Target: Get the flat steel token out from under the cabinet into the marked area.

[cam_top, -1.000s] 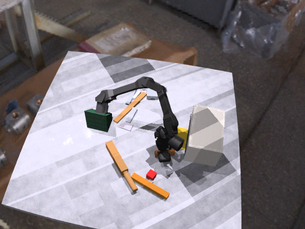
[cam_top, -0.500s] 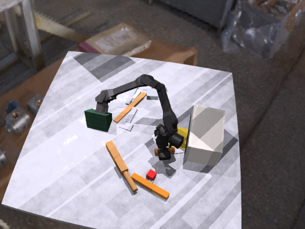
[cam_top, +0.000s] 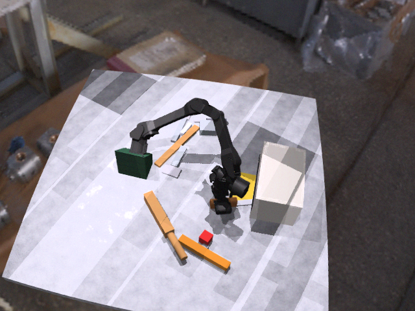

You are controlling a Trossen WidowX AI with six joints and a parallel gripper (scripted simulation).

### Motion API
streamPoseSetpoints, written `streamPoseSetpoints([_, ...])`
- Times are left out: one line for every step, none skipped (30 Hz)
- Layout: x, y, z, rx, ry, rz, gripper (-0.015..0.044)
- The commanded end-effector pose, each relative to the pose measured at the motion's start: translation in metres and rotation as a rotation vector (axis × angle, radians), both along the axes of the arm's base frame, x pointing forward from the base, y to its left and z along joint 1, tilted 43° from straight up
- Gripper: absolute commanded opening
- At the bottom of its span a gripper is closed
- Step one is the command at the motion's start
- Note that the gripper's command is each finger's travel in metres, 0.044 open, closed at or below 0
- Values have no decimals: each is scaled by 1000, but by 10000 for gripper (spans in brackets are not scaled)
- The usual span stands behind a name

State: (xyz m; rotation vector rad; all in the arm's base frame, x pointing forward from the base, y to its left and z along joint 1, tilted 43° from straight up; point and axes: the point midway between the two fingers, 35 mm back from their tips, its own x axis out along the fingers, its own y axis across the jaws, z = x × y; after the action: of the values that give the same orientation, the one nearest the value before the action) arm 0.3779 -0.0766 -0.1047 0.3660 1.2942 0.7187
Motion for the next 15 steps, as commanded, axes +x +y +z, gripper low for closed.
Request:
streamPoseSetpoints([-1,7,5,11,-4,3,0])
streamPoseSetpoints([-1,8,5,11,-4,3,0])
streamPoseSetpoints([-1,8,6,11,-4,3,0])
streamPoseSetpoints([-2,9,7,11,-4,3,0])
streamPoseSetpoints([-2,10,7,11,-4,3,0])
streamPoseSetpoints([-2,10,8,11,-4,3,0])
streamPoseSetpoints([-2,11,8,11,-4,3,0])
streamPoseSetpoints([-3,12,9,11,-4,3,0])
streamPoseSetpoints([-3,12,9,11,-4,3,0])
streamPoseSetpoints([-3,13,10,11,-4,3,0])
streamPoseSetpoints([-3,14,10,11,-4,3,0])
streamPoseSetpoints([-4,14,11,11,-4,3,0])
streamPoseSetpoints([-4,15,12,11,-4,3,0])
streamPoseSetpoints([-4,16,12,11,-4,3,0])
streamPoseSetpoints([-4,16,13,11,-4,3,0])
